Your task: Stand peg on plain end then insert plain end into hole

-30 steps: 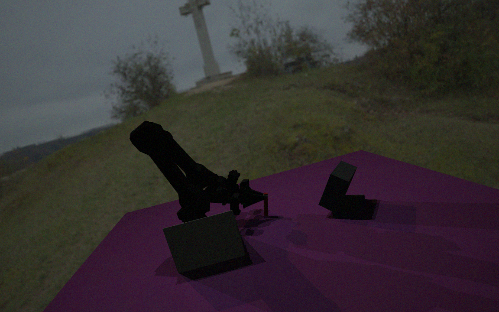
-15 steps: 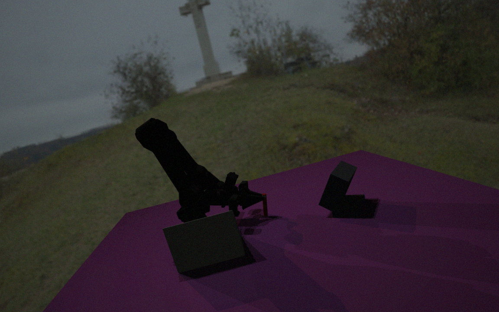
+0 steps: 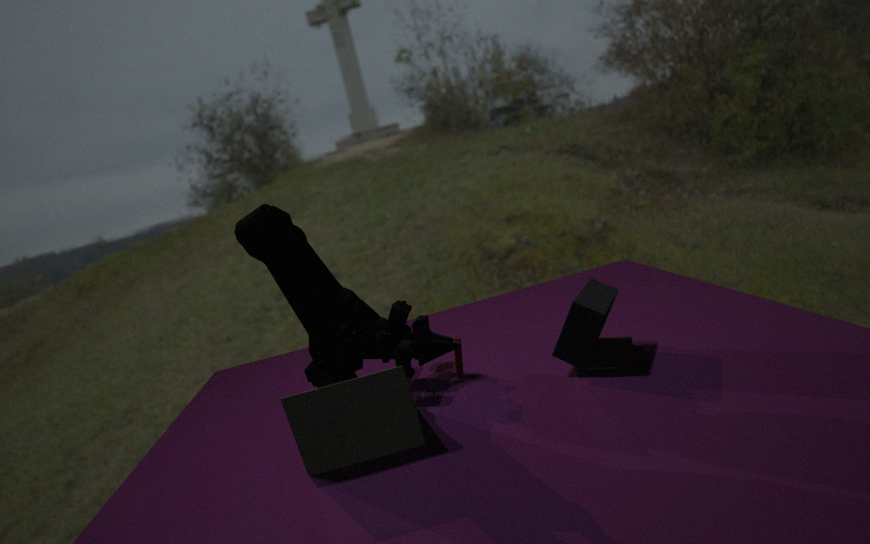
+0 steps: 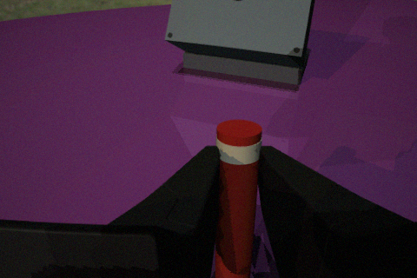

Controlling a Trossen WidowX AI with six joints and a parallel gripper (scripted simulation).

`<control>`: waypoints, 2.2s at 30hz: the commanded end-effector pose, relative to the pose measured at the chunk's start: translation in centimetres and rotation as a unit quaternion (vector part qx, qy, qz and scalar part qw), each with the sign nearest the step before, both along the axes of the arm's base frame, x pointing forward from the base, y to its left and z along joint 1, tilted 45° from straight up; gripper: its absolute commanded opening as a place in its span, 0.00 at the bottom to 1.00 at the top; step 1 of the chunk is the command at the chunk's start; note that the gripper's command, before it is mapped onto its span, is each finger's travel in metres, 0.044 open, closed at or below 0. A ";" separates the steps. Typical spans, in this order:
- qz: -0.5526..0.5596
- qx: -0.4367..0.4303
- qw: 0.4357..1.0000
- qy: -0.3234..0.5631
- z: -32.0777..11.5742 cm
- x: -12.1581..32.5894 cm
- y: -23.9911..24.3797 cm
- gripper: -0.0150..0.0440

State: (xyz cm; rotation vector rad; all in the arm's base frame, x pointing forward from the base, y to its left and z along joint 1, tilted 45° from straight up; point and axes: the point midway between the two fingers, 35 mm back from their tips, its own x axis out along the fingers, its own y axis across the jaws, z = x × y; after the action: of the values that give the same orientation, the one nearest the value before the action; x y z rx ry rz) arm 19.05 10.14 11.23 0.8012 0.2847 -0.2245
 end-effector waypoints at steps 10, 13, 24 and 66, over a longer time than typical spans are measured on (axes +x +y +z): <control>-0.006 0.002 1.000 -0.004 -0.2 -0.3 0.2 0.34; -0.009 0.003 1.000 -0.006 -0.2 -0.4 0.3 0.34; -0.020 0.003 1.000 -0.015 -0.3 -0.6 0.3 0.34; -0.051 0.000 0.998 -0.044 -0.4 -0.9 0.3 0.47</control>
State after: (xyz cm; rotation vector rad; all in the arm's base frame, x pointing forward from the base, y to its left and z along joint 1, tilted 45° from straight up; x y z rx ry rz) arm 18.11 10.46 10.86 0.8258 0.1616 -0.2847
